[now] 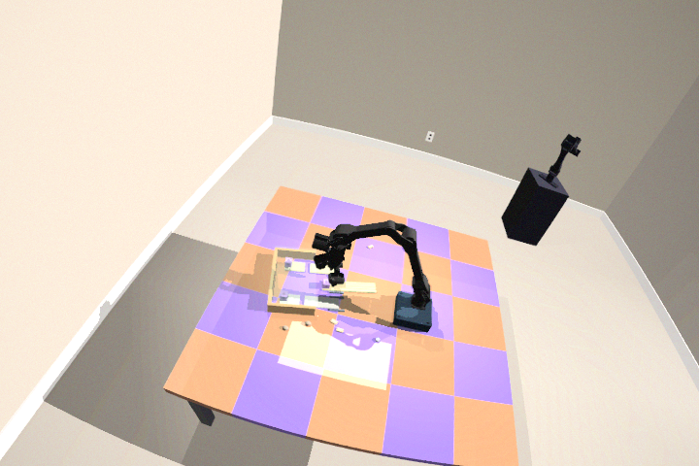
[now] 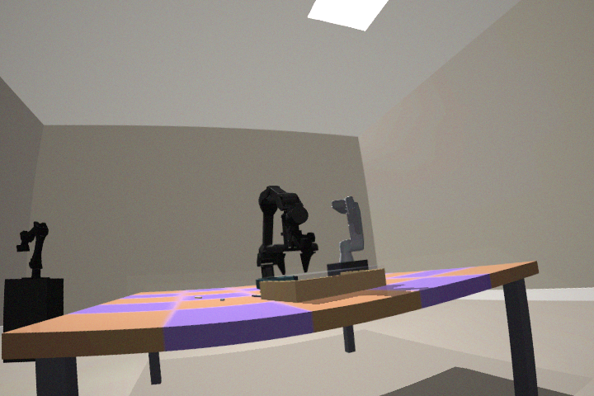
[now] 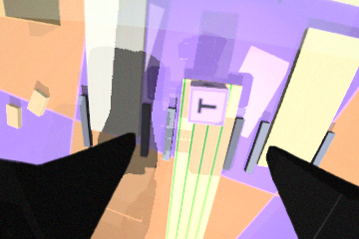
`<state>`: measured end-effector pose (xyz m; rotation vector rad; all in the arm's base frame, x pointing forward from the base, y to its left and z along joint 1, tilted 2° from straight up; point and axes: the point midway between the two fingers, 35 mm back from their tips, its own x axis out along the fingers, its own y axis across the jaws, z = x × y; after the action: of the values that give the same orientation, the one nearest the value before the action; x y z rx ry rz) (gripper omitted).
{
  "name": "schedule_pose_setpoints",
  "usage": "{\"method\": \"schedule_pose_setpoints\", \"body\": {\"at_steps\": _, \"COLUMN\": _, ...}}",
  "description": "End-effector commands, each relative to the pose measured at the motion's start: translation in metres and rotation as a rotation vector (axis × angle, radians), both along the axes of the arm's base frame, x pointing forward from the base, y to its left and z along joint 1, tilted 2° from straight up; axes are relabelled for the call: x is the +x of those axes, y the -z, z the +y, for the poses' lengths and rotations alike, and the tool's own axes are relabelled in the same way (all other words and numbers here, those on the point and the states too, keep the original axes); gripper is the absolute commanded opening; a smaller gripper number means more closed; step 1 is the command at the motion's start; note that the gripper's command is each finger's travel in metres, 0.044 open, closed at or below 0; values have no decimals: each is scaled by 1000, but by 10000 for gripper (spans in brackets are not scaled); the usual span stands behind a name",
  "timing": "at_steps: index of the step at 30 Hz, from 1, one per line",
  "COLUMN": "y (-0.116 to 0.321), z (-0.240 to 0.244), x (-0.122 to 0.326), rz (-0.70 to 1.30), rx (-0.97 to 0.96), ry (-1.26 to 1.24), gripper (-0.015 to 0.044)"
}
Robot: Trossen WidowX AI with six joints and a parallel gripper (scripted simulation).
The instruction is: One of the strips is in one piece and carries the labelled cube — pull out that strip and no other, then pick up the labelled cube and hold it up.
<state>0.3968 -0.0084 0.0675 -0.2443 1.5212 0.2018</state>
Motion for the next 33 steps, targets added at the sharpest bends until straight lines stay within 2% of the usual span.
{"method": "schedule_pose_setpoints", "body": {"at_steps": 1, "y": -2, "z": 2, "x": 15, "rz": -1, "rx": -5, "ry": 6, "gripper": 440}}
{"method": "schedule_pose_setpoints", "body": {"at_steps": 3, "y": -3, "z": 2, "x": 18, "rz": -1, "rx": -5, "ry": 6, "gripper": 440}}
{"method": "schedule_pose_setpoints", "body": {"at_steps": 10, "y": 6, "z": 2, "x": 19, "rz": -1, "rx": -5, "ry": 6, "gripper": 256}}
{"method": "schedule_pose_setpoints", "body": {"at_steps": 11, "y": 8, "z": 2, "x": 19, "rz": -1, "rx": -5, "ry": 6, "gripper": 250}}
{"method": "schedule_pose_setpoints", "body": {"at_steps": 33, "y": 44, "z": 0, "x": 21, "rz": -1, "rx": -5, "ry": 6, "gripper": 250}}
